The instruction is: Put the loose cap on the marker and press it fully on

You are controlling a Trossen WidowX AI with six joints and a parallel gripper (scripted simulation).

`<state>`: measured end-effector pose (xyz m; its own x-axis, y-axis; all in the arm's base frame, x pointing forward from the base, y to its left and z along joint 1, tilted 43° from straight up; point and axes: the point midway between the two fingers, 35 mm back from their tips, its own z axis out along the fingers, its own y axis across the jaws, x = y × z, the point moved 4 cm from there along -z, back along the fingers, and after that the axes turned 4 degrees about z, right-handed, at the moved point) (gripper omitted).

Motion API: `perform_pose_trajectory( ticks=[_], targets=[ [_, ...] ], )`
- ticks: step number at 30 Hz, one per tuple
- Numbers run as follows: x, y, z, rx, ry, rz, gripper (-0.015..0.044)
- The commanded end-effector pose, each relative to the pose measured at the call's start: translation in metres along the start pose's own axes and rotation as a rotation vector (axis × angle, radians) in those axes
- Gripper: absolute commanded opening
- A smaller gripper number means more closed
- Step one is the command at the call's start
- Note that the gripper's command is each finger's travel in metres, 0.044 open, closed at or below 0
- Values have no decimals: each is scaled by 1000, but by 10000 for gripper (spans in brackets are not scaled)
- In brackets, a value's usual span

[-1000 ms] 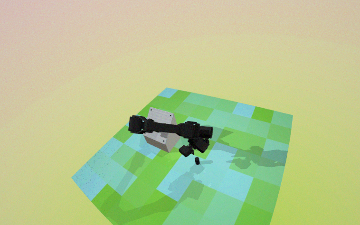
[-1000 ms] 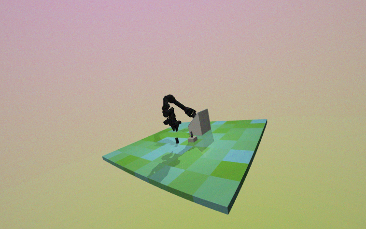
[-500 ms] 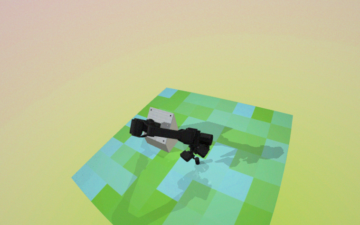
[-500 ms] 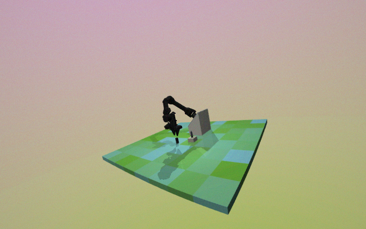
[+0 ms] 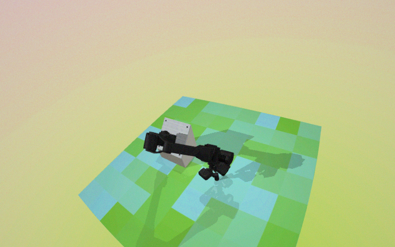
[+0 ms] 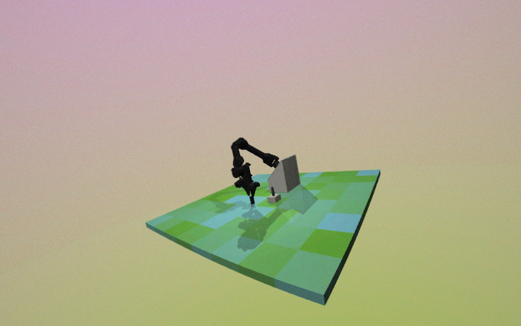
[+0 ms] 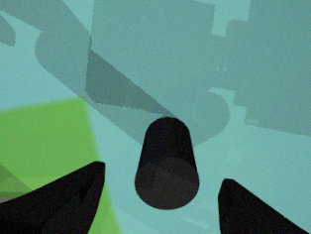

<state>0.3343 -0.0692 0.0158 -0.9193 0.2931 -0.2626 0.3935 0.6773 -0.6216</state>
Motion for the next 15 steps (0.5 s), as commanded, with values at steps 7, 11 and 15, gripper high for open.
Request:
perform_pose_trajectory(
  ticks=[7,11,15],
  targets=[
    [2,-1,18,5,3,-9,239],
    [2,-1,24,6,3,-10,239],
    [3,-1,30,6,3,-10,239]
  ],
)
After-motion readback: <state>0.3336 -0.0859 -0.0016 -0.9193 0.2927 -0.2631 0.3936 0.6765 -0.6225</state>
